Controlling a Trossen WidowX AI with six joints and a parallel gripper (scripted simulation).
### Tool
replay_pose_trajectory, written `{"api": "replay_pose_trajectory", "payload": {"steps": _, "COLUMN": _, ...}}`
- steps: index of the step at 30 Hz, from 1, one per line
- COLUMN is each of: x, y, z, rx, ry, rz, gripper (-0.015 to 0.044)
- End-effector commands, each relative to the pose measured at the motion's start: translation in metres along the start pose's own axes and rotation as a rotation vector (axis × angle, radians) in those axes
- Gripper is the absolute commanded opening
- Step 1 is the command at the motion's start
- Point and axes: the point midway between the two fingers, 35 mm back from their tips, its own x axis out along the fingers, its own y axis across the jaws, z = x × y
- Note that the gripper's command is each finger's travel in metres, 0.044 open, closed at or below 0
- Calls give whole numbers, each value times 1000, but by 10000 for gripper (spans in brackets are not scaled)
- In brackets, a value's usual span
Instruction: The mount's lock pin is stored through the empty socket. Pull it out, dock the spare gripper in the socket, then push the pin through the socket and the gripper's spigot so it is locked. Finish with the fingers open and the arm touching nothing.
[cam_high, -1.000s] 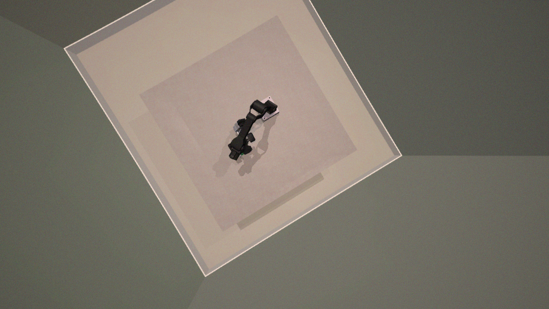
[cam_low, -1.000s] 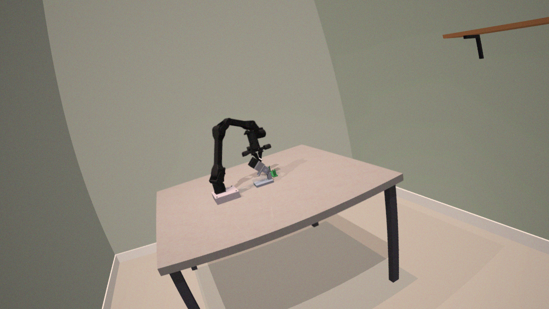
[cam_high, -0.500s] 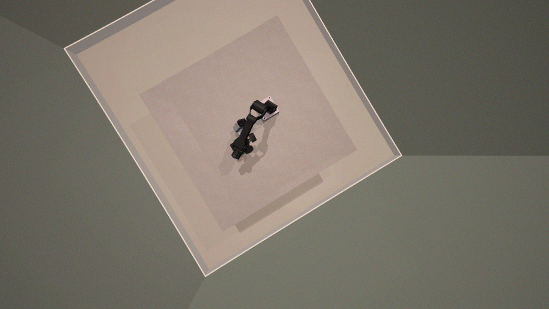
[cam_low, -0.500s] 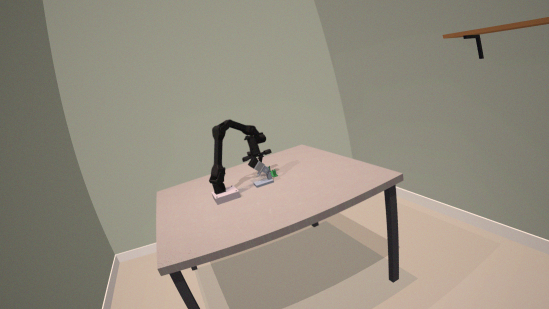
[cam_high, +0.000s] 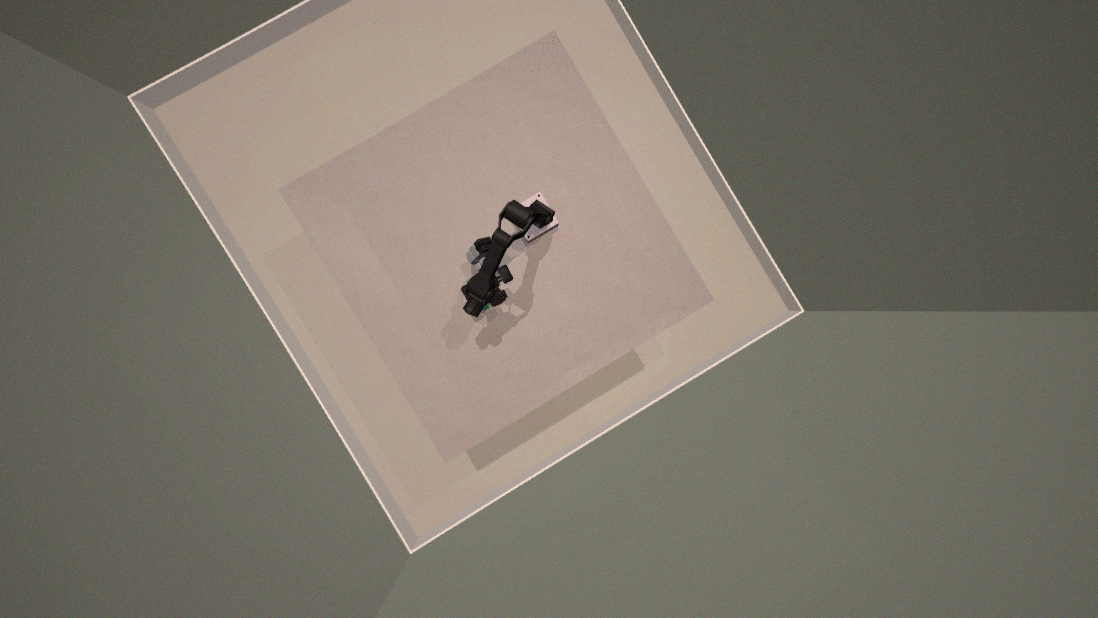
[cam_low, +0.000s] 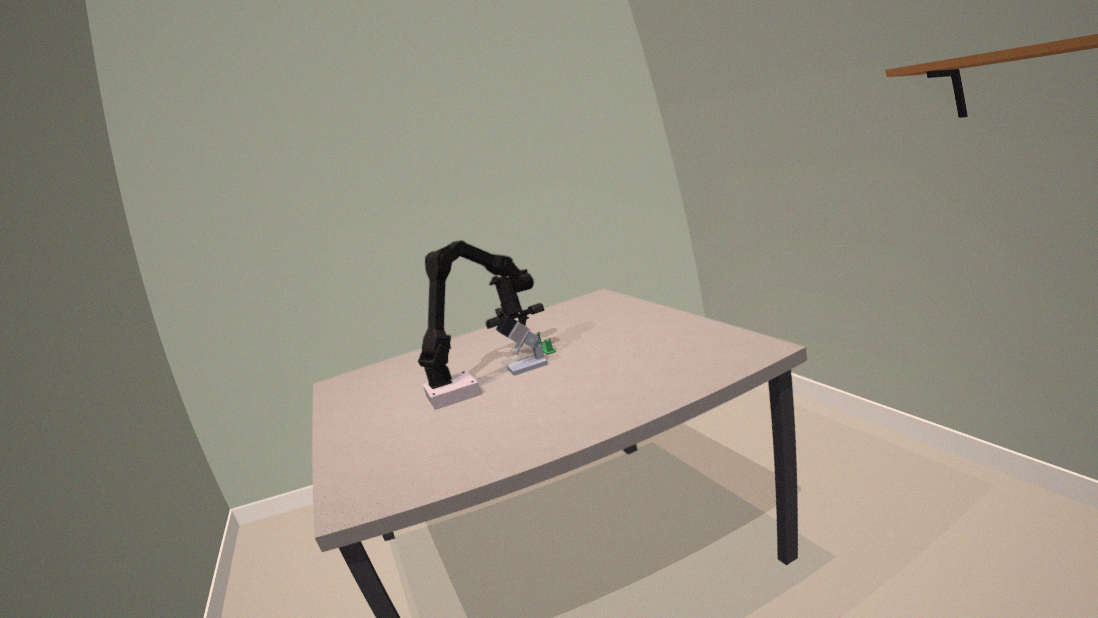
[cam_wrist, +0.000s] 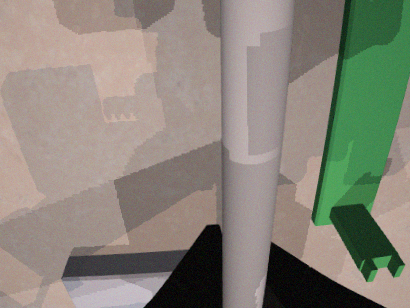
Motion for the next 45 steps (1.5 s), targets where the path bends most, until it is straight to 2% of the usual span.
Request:
{"api": "replay_pose_trajectory", "payload": {"steps": 1, "x": 1, "y": 1, "z": -3, "rx": -2, "ry": -4, "rz": 0, "gripper": 0}}
{"api": "replay_pose_trajectory", "payload": {"steps": 45, "x": 9, "y": 0, "z": -29, "rx": -1, "ry": -5, "rz": -6, "gripper": 0}}
